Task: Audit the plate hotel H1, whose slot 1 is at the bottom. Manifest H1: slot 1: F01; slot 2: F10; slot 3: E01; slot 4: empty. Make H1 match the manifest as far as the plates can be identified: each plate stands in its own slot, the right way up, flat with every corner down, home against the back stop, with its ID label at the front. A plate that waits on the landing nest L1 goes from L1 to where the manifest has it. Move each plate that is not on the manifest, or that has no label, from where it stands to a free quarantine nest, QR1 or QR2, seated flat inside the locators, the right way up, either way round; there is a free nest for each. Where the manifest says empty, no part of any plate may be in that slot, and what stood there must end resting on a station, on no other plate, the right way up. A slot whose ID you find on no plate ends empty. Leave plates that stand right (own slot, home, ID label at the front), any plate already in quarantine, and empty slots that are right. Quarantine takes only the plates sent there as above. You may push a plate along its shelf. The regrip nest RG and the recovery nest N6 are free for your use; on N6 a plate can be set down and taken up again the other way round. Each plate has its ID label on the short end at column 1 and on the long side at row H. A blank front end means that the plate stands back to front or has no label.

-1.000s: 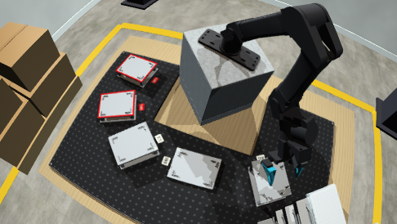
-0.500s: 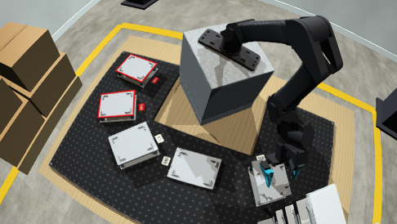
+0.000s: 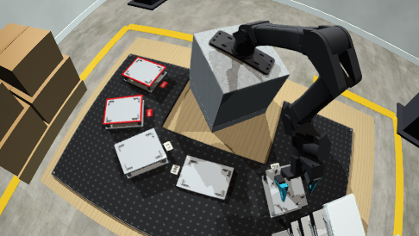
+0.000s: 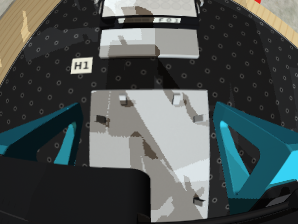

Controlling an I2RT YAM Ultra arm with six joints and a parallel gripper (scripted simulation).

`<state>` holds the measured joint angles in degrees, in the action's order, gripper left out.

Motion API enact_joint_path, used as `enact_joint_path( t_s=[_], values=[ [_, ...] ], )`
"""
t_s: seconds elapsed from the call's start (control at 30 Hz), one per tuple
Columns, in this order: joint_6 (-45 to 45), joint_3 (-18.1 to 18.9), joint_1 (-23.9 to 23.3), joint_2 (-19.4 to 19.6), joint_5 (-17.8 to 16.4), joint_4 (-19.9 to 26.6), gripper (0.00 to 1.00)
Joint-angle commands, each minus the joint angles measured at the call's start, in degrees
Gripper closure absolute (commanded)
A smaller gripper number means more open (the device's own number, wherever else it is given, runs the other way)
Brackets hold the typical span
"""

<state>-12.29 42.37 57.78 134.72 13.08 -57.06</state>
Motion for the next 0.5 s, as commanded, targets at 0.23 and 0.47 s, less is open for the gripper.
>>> enact_joint_path(
  t_s=[0.23, 0.47],
  values=[
    [0.6, 3.4, -0.8, 0.5, -0.6, 2.1, 0.0],
    [0.8, 5.1, -1.2, 1.0, -0.9, 3.3, 0.0]
  ],
)
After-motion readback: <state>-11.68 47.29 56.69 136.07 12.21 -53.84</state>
